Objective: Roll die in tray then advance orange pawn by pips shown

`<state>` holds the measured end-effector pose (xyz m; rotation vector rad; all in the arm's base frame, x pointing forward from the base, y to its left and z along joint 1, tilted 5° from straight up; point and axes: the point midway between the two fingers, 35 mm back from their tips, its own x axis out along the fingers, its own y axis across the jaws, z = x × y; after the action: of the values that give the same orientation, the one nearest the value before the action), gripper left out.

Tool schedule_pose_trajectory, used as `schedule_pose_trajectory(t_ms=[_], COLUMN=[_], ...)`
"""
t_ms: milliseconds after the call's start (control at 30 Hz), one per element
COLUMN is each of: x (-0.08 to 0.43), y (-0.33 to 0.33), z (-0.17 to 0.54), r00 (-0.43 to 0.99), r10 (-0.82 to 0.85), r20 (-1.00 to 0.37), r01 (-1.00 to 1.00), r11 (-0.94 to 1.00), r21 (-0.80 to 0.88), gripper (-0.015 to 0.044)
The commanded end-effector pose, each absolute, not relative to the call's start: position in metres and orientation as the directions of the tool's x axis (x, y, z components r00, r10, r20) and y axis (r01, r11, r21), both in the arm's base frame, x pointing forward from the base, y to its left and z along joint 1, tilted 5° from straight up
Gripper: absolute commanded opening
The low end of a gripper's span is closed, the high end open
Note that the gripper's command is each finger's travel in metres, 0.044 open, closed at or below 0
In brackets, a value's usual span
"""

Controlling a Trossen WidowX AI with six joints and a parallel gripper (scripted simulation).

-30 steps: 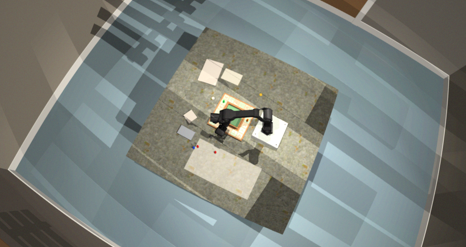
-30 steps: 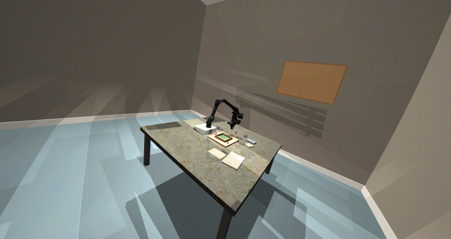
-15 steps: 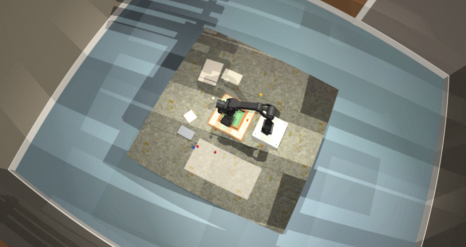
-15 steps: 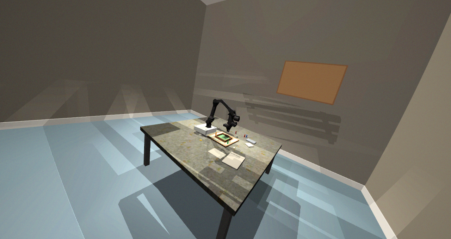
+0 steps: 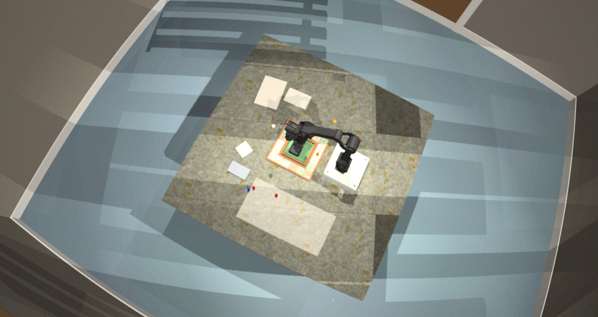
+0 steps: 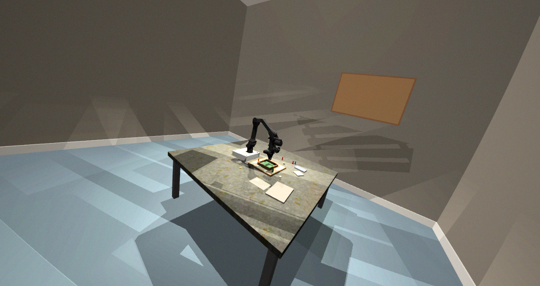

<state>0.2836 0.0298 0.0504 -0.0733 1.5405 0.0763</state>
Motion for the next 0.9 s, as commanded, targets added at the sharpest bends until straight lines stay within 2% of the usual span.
schedule_pose_trajectory(t_ms=[0,300,600,867], x=[0.282,0.289,0.292,0.283], y=[0.029,0.030,0.031,0.030], z=[0.047,0.041,0.041,0.055], r00=[0.125,0.417,0.669,0.705], r10=[0.008,0.037,0.065,0.069], r20=[-0.992,-0.908,-0.740,-0.706], r01=[-0.100,-0.099,-0.099,-0.099], r11=[0.995,0.995,0.995,0.995], r21=[-0.005,-0.005,-0.002,-0.002], gripper=[0.0000,0.0000,0.0000,0.0000])
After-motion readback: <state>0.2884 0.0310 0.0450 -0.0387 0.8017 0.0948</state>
